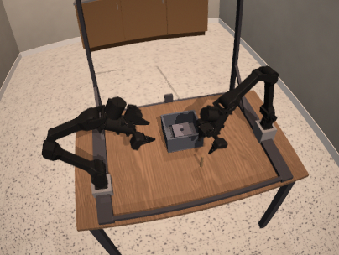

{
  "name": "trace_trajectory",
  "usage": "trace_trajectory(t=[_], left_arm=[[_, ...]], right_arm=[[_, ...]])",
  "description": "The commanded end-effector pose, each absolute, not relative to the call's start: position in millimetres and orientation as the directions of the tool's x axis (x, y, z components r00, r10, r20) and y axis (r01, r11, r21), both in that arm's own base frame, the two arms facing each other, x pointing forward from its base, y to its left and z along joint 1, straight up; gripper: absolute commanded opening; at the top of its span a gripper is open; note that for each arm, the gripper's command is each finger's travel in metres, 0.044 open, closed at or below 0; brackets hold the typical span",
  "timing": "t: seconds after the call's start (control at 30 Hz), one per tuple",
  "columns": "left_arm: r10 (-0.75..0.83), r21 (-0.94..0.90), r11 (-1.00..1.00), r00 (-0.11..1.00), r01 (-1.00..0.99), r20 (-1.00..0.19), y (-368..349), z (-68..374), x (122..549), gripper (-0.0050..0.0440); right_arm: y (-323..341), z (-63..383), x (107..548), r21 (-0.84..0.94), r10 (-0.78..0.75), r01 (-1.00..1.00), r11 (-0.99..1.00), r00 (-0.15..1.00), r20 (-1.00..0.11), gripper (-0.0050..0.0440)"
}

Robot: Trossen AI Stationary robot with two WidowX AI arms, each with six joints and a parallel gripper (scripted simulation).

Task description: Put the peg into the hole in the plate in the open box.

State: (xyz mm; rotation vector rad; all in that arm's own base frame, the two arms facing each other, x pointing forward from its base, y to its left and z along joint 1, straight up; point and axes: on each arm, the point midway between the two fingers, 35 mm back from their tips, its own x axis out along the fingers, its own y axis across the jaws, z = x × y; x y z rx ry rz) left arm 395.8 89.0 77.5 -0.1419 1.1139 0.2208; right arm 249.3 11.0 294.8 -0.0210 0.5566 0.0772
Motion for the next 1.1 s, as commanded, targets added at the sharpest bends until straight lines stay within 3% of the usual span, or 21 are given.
trace_trajectory(t=[0.0, 0.63, 1.0, 1.07], left_arm=[[0.086, -0.003, 0.973, 0.37, -0.232, -0.925, 86.3, 82.2, 395.7, 0.044], [0.086, -0.001, 0.971, 0.354, -0.238, -0.931, 87.0, 83.7, 392.7, 0.044], [0.137, 0.0, 0.922, 0.326, -0.387, -0.935, 92.5, 56.8, 399.1, 0.0176], [0.142, 0.0, 0.915, 0.322, -0.404, -0.936, 93.2, 53.6, 399.2, 0.017]], right_arm=[[12.2, 301.5, 249.4, -0.003, 0.073, -0.087, 0.996, 0.853, -0.516, 0.044], [11.6, 299.6, 248.9, -0.001, 0.07, -0.082, 0.997, 0.852, -0.519, 0.044], [11.6, 299.6, 248.9, -0.001, 0.07, -0.082, 0.997, 0.852, -0.519, 0.044], [11.6, 299.6, 248.9, -0.001, 0.07, -0.082, 0.997, 0.852, -0.519, 0.044]])
